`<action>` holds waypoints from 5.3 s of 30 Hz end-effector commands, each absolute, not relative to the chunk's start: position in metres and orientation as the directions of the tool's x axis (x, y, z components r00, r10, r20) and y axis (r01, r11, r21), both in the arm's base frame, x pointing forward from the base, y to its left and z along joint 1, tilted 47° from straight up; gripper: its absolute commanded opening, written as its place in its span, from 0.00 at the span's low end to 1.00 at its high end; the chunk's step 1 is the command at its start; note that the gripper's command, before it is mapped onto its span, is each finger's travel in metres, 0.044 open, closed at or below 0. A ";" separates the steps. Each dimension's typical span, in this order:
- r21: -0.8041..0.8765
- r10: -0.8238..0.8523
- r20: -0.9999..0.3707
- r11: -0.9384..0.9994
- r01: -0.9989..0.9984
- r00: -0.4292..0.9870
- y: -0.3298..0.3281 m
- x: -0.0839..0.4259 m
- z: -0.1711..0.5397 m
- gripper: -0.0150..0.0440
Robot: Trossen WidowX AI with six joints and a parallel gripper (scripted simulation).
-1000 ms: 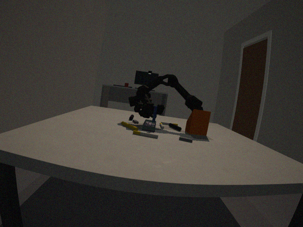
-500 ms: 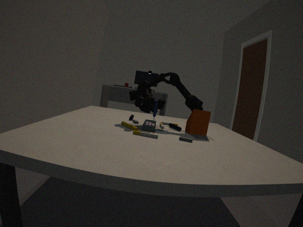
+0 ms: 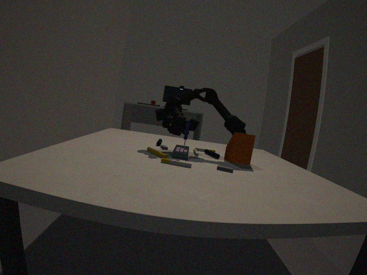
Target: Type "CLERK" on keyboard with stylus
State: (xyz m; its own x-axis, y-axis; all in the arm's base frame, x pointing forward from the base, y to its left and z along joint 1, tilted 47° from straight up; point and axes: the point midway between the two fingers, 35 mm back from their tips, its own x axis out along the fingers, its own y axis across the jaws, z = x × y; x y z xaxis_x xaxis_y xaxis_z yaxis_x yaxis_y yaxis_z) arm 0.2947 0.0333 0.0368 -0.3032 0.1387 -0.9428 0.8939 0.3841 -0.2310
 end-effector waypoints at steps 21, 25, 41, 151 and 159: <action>-0.232 0.137 -0.943 0.378 0.896 -0.302 0.004 0.307 0.037 0.39; -0.232 0.137 -0.943 0.378 0.896 -0.302 0.004 0.307 0.037 0.39; -0.232 0.137 -0.943 0.378 0.896 -0.302 -0.002 0.308 0.032 0.39; -0.231 0.135 -0.944 0.378 0.897 -0.301 -0.039 0.324 0.076 0.39; -0.231 0.135 -0.944 0.378 0.897 -0.301 -0.040 0.324 0.075 0.39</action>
State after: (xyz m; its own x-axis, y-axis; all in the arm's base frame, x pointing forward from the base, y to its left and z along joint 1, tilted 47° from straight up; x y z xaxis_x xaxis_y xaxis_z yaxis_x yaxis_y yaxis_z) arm 0.3238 -0.0391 0.0757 -0.3004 0.1389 -0.9436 0.8980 0.3747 -0.2307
